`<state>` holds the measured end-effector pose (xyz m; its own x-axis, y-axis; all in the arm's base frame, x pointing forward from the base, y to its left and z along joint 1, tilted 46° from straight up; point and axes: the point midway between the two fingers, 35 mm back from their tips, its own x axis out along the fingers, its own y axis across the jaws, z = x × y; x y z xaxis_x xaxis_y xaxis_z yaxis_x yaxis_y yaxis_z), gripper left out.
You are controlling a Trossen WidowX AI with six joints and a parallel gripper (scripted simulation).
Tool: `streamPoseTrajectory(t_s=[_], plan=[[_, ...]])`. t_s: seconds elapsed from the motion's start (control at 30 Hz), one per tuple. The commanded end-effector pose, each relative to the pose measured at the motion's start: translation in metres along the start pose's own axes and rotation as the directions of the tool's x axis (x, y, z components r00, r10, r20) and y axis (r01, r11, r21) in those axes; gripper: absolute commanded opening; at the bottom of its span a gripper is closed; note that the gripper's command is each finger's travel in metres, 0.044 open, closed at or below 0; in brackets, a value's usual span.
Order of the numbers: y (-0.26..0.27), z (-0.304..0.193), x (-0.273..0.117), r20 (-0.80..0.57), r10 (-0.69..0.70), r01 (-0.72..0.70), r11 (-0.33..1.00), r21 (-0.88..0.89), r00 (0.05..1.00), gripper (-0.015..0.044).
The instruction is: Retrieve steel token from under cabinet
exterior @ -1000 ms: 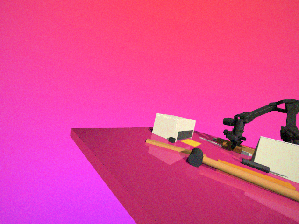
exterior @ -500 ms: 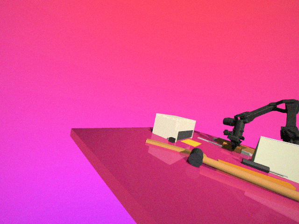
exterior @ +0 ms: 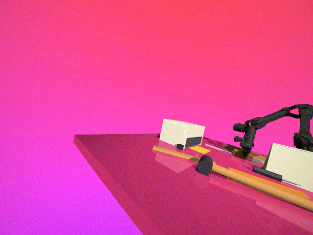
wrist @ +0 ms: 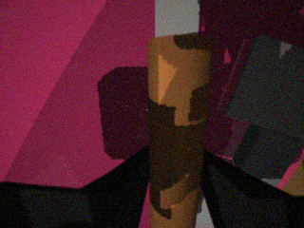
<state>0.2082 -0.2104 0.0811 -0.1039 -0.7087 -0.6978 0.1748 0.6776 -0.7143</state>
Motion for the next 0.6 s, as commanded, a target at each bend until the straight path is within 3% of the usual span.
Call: streamPoseTrajectory(t_s=[0.0, 0.57], plan=[[-0.0009, 0.0013, -0.0009, 0.004, -0.003, 0.004, 0.999, -0.035, 1.000, 0.0000], [-0.0005, 0.0014, -0.0009, 0.004, -0.003, 0.004, 0.986, -0.170, 1.000, 0.0000]])
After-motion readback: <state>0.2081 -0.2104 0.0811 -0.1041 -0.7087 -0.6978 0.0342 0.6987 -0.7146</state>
